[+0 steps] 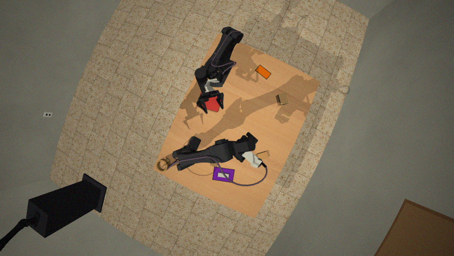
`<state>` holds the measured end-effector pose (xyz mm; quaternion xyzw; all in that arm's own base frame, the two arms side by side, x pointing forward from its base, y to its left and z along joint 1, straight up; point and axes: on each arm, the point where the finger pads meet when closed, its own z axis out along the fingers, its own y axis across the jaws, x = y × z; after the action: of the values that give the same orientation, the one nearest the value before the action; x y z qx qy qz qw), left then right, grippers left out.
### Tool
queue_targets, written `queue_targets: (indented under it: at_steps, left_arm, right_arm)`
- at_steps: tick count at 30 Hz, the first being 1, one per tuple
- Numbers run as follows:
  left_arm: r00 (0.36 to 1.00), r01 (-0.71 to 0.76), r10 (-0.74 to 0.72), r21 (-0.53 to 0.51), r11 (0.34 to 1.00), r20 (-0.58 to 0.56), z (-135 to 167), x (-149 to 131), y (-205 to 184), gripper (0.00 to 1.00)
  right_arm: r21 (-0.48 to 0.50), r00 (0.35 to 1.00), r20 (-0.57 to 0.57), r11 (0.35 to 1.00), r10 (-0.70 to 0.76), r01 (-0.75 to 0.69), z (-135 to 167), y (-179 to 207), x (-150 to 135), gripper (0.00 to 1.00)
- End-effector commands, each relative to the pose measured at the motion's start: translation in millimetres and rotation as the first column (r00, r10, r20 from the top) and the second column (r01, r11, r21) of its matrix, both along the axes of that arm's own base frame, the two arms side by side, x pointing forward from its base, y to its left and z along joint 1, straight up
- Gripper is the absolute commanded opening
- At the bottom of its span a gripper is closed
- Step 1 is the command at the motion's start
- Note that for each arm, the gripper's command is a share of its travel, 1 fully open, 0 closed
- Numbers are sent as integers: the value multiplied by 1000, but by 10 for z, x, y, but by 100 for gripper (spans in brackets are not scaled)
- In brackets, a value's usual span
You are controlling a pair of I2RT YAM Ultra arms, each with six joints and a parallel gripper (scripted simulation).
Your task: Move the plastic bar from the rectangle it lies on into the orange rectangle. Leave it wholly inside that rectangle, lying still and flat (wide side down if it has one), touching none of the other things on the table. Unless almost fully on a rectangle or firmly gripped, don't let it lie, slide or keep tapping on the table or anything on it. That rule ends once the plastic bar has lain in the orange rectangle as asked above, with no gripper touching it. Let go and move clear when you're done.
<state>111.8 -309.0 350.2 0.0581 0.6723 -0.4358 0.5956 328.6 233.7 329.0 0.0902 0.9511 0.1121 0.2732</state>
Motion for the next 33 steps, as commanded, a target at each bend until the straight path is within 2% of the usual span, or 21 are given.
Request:
queue_targets:
  at_steps: [1, 18, 26, 33]
  left_arm:
    - [1000, 0, 0, -9, 1000, -1, 28, 0, 5, 100]
    - [1000, 0, 0, -9, 1000, -1, 28, 0, 5, 100]
    - [1000, 0, 0, -9, 1000, -1, 28, 0, 5, 100]
    - [991, 93, -102, 109, 990, 85, 8, -61, -265, 100]
  right_arm:
    - [6, 1000, 7, 1000, 0, 0, 29, -3, -2, 100]
    - [6, 1000, 7, 1000, 0, 0, 29, -3, -2, 100]
    - [21, 995, 100, 1000, -2, 0, 62, -65, 133, 100]
    - [-13, 989, 147, 1000, -7, 10, -147, -330, 131, 100]
